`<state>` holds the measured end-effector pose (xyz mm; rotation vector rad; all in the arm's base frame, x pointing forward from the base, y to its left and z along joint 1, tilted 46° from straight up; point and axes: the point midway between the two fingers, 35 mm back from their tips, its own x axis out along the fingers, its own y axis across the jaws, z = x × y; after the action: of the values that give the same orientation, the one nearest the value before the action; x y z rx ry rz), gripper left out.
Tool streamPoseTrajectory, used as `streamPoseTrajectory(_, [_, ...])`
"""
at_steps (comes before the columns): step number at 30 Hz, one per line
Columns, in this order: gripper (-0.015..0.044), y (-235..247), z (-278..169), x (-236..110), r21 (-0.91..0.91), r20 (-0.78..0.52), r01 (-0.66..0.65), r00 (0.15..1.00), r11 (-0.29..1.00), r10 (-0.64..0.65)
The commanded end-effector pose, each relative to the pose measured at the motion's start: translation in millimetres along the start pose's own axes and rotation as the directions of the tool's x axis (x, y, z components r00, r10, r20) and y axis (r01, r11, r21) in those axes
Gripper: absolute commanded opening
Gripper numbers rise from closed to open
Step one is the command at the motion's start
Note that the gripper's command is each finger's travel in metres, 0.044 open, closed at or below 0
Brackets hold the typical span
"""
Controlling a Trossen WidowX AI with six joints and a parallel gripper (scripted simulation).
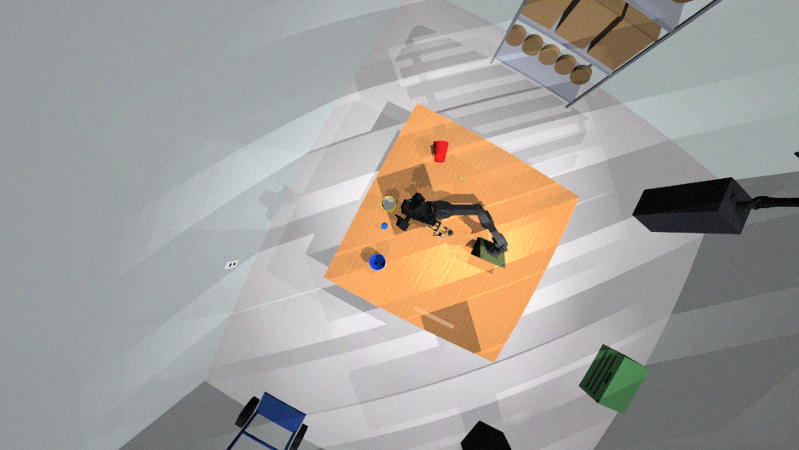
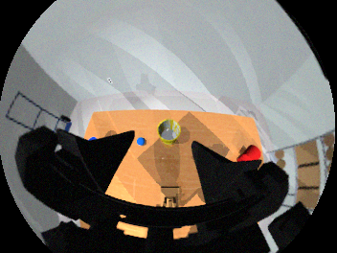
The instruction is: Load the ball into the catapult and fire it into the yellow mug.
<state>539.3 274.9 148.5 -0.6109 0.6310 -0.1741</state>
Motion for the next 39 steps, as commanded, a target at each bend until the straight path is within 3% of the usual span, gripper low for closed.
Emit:
streamPoseTrajectory(1, [0.0335,0,2,-1,-0.002,0.005,0.003,1.0,1.0,-0.003])
streamPoseTrajectory(14, [0.0,0,2,-1,-0.002,0.005,0.003,1.0,1.0,-0.003])
streamPoseTrajectory(23, [0.0,2,-2,-1,-0.023,-0.004,0.002,1.0,1.0,-0.002])
streamPoseTrajectory(39, [0.0,41,-88,-13,-0.497,-0.189,-0.069,0.981,0.865,-0.03])
